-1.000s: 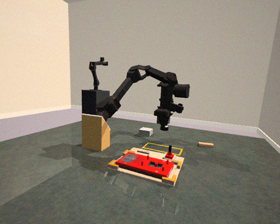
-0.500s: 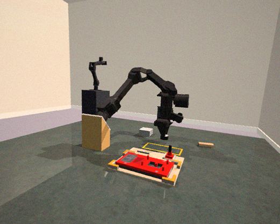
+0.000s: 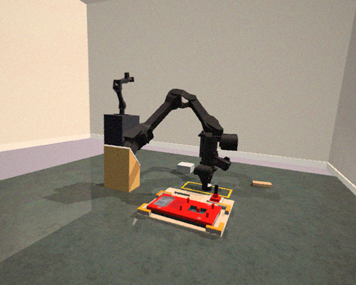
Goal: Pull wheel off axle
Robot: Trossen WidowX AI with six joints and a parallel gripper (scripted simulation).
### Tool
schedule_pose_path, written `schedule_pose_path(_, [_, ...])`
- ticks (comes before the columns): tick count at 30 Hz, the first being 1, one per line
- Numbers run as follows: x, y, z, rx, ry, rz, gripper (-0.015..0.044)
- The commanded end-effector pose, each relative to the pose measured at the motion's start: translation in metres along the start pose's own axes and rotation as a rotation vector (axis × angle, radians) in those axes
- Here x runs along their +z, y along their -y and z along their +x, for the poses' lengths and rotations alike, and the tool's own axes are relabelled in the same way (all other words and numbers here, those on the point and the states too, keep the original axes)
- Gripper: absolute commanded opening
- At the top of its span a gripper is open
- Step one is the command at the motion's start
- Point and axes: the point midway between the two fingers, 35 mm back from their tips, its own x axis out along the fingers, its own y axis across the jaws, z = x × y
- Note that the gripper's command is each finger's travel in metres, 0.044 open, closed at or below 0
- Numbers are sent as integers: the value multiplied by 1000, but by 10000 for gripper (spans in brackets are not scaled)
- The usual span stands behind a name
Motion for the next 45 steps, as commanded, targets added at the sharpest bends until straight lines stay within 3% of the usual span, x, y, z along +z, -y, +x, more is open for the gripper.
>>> schedule_pose_path(1, [0,0,0,0,0,-2,105])
schedule_pose_path(8, [0,0,-2,0,0,-2,289])
schedule_pose_path(18, [1,1,-60,3,0,3,300])
schedule_pose_path(24, [-42,29,-87,-14,1,9,440])
schedule_pose_path(29, [-80,40,-106,-1,-5,7,440])
schedule_pose_path(45, [-80,40,-106,-1,-5,7,440])
